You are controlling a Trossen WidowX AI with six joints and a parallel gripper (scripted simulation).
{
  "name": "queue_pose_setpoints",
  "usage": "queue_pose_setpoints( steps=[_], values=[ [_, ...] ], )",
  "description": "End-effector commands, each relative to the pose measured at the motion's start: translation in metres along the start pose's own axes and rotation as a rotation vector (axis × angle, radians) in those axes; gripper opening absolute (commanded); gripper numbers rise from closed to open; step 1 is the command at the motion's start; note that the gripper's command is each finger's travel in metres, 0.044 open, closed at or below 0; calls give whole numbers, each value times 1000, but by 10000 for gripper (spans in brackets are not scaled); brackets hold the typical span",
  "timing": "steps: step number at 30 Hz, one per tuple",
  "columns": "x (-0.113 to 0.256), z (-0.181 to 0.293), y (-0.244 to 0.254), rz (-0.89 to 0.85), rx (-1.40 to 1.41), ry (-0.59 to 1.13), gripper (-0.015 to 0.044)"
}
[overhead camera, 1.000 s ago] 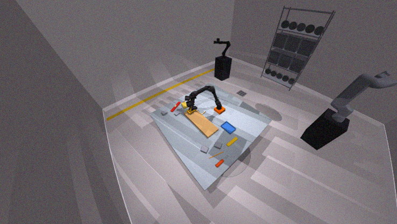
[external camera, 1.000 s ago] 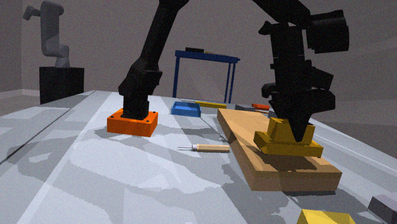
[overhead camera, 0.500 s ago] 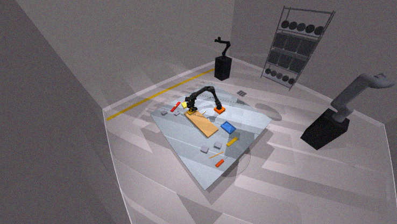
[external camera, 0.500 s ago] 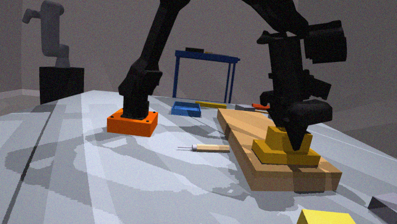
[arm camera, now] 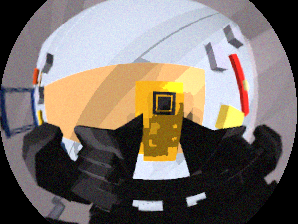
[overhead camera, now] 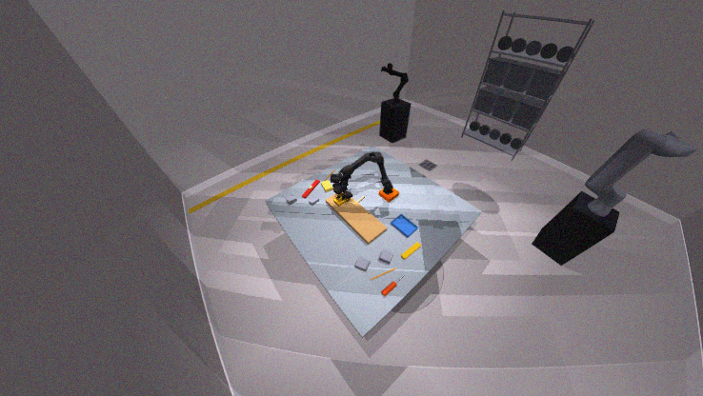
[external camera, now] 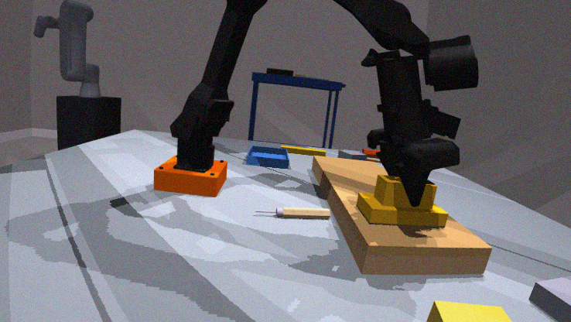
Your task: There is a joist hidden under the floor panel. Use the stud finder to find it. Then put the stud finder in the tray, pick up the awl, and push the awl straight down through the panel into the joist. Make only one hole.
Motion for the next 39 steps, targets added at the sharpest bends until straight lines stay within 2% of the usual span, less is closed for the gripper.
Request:
queue_pose_setpoints(
  steps=[1, 39],
  values=[
    [-1, -2, 17, -11, 1, -3, 0],
    [0, -13, 135, -21, -2, -4, 0]
  ],
)
Point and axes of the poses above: the point midway between the two fingers, 35 mm back from their tips, its own x axis back along the fingers, its own y axis across the jaws, z = x × y, the point moved 2 cm from there along x, back along the fingers, and after that the axes turned 5 degrees about x, right-handed, at the moved point
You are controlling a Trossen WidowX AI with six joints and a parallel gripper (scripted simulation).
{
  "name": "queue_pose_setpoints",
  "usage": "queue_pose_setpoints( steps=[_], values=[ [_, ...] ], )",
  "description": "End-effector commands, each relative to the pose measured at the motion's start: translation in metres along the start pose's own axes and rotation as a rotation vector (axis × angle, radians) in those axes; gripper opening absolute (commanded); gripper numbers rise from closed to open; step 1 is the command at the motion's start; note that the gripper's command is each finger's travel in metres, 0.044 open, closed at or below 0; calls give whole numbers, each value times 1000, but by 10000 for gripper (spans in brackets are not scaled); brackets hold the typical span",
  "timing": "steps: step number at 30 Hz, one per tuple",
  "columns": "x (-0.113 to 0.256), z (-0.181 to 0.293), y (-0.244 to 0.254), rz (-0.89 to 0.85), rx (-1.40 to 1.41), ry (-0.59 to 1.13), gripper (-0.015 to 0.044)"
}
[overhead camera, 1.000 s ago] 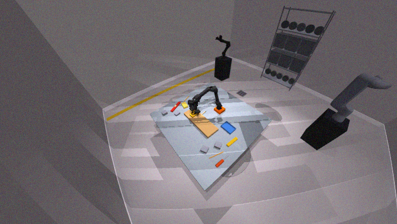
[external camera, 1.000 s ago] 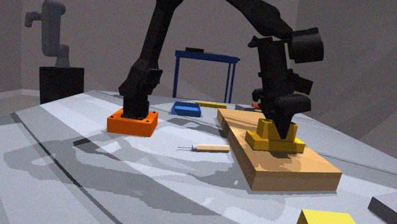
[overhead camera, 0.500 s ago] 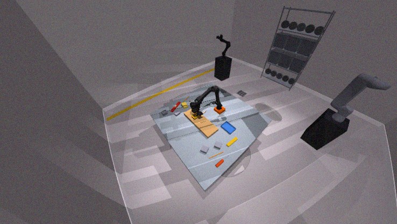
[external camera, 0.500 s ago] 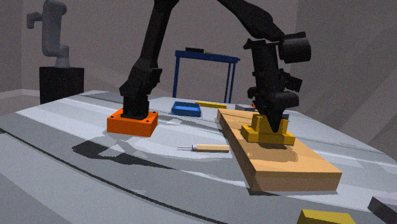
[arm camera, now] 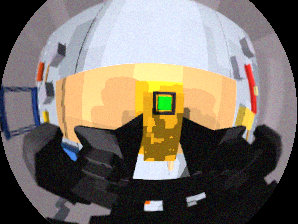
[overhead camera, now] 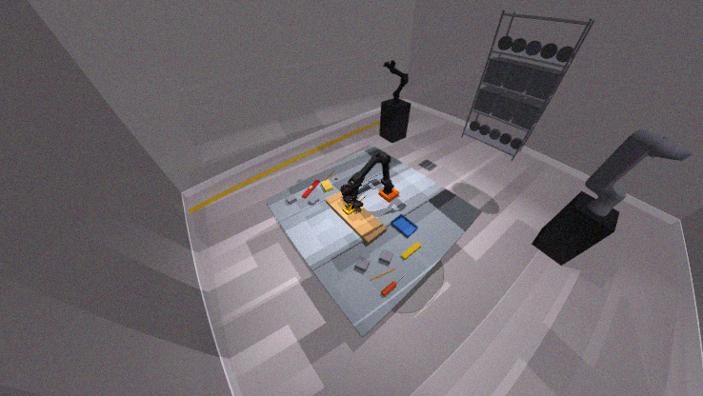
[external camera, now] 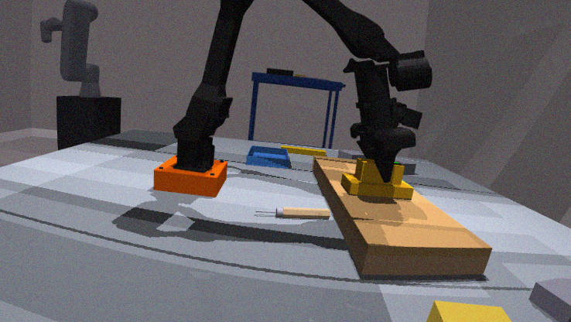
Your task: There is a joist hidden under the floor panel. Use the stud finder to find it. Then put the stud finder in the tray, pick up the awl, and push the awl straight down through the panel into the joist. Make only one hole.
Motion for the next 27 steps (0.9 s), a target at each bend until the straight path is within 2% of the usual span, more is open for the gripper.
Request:
queue_pose_setpoints(
  steps=[1, 27],
  values=[
    [0, -1, 17, -13, 0, -2, 0],
    [1, -8, 98, -21, -2, -2, 0]
  ],
)
Point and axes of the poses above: the point midway between the two fingers, 35 mm back from their tips, its own x axis back along the fingers, its own y axis across the jaws, z = x × y, the point moved 2 cm from there along x, back along the fingers, and after that the axes turned 5 degrees about x, right-handed, at the moved point
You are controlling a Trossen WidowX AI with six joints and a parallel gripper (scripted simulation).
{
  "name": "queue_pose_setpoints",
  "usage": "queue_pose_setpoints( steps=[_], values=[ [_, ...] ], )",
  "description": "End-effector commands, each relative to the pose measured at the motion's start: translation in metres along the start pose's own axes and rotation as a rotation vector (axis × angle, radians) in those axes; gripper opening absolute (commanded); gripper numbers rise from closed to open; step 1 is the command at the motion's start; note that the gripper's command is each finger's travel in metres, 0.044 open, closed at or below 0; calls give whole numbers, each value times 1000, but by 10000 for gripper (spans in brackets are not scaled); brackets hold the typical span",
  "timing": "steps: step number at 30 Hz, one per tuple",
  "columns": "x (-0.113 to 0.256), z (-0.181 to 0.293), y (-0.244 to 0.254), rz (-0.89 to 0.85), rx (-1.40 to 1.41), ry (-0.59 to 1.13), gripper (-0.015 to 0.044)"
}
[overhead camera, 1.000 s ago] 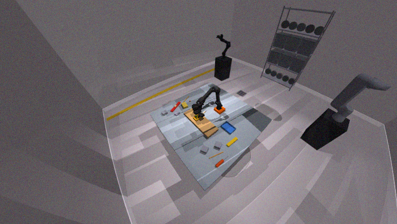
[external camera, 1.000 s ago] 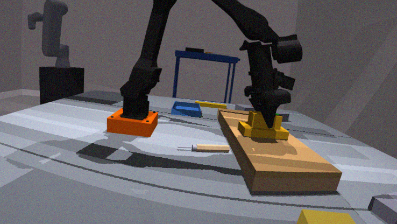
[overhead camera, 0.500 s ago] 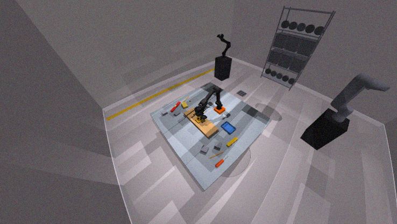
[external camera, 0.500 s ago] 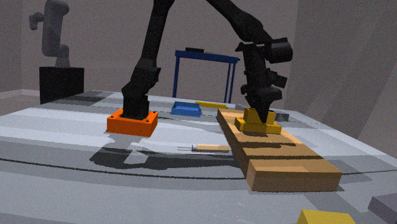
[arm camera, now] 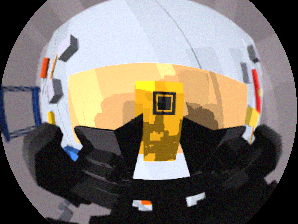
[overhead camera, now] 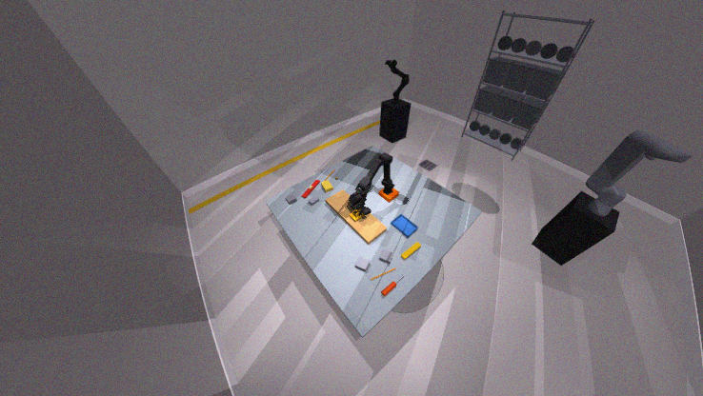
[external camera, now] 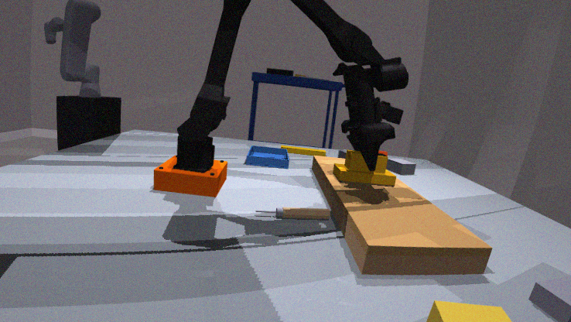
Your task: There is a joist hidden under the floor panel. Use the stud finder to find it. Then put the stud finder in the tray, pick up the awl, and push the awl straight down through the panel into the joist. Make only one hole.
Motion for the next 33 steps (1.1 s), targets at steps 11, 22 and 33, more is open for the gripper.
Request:
queue_pose_setpoints(
  steps=[11, 22, 33],
  values=[
    [0, -4, 49, -19, 1, -1, 0],
    [1, -7, 84, -22, 0, -1, 0],
    [2, -11, 118, -25, -1, -1, 0]
  ],
)
Point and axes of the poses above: the point midway between the two fingers, 35 mm back from their tips, its own x axis back along the fingers, its own y axis across the jaws, z = x × y, the point moved 2 cm from there along x, back along the fingers, and after that the axes turned 5 degrees about x, right-handed, at the moved point
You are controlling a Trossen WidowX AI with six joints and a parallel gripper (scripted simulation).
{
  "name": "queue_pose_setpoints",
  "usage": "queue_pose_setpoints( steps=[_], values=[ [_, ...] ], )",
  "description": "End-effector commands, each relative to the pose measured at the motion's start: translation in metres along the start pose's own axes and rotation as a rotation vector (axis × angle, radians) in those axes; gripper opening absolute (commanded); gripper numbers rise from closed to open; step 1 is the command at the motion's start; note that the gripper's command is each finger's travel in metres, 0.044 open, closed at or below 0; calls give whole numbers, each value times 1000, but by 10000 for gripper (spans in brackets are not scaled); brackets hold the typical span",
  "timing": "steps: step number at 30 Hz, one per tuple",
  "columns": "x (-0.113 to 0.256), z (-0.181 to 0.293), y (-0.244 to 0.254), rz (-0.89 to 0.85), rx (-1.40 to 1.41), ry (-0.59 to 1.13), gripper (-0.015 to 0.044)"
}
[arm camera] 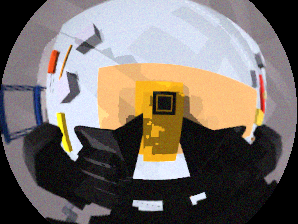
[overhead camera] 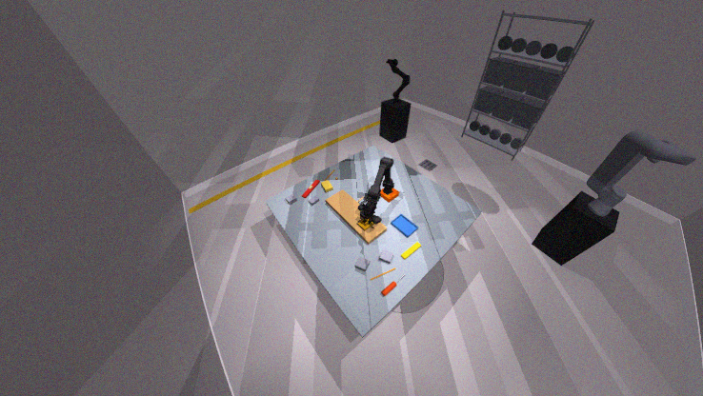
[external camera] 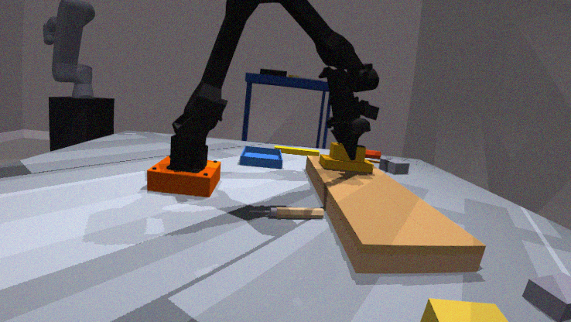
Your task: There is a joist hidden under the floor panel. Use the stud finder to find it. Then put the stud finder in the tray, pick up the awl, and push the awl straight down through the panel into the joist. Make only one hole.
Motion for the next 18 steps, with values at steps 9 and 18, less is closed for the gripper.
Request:
queue_pose_setpoints(
  steps=[9, 18],
  values=[
    [1, -3, 43, -15, 2, 1, 0],
    [1, -5, 58, -17, 1, 1, 0]
  ],
)
Point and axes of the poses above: the point midway between the two fingers, 35 mm back from their tips, its own x axis back along the fingers, its own y axis across the jaws, z = x × y, the point moved 2 cm from there along x, back along the fingers, and after that the axes turned 5 degrees about x, right-handed, at the moved point
